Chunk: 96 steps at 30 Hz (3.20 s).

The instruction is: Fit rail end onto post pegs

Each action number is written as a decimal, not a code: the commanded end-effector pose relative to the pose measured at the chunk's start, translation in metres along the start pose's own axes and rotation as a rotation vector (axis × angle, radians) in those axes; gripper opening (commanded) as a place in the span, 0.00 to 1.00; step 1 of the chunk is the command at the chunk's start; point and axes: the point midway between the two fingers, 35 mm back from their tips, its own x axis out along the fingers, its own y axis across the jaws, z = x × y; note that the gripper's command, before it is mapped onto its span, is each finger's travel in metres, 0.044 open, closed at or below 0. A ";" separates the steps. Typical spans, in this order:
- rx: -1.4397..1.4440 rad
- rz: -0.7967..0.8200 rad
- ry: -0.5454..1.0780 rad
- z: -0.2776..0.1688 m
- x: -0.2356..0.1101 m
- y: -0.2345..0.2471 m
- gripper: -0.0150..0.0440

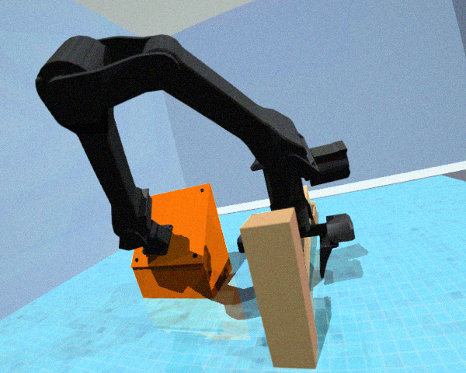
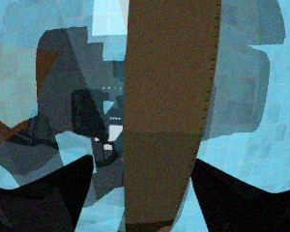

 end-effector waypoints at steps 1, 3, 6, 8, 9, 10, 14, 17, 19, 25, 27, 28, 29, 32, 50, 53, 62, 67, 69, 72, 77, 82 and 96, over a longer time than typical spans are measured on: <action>-0.004 -0.003 0.006 -0.001 0.000 0.000 0.64; -0.004 -0.003 0.006 -0.001 0.000 0.000 0.56; -0.004 -0.003 0.006 -0.001 0.000 0.000 0.42; -0.004 -0.003 0.006 -0.001 0.000 0.000 0.37; -0.004 -0.003 0.006 -0.001 0.000 0.000 0.35; -0.004 -0.003 0.006 -0.001 0.000 0.000 0.34; -0.004 -0.003 0.006 -0.001 0.000 0.000 0.30; -0.004 -0.003 0.006 -0.001 0.000 0.000 0.25; -0.004 -0.003 0.006 -0.001 0.000 0.000 0.25; -0.004 -0.003 0.006 -0.001 0.000 0.000 0.25; -0.004 -0.003 0.006 -0.001 0.000 0.000 0.25; -0.004 -0.003 0.006 0.000 0.000 0.000 0.25; -0.004 -0.003 0.006 0.000 -0.001 0.000 0.25; -0.004 -0.003 0.006 0.000 -0.002 0.000 0.25; -0.004 -0.003 0.006 0.000 -0.011 -0.001 0.25; -0.004 -0.003 0.006 0.000 -0.013 -0.002 0.25; -0.004 -0.003 0.005 0.000 -0.017 -0.002 0.25; -0.004 -0.003 0.005 0.000 -0.020 -0.003 0.25; -0.004 -0.003 0.005 0.000 -0.021 -0.003 0.25; -0.004 -0.003 0.005 0.000 -0.022 -0.003 0.25; -0.004 -0.003 0.005 0.001 -0.025 -0.003 0.25; -0.004 -0.003 0.005 0.001 -0.027 -0.003 0.25; -0.004 -0.003 0.005 0.001 -0.034 -0.003 0.25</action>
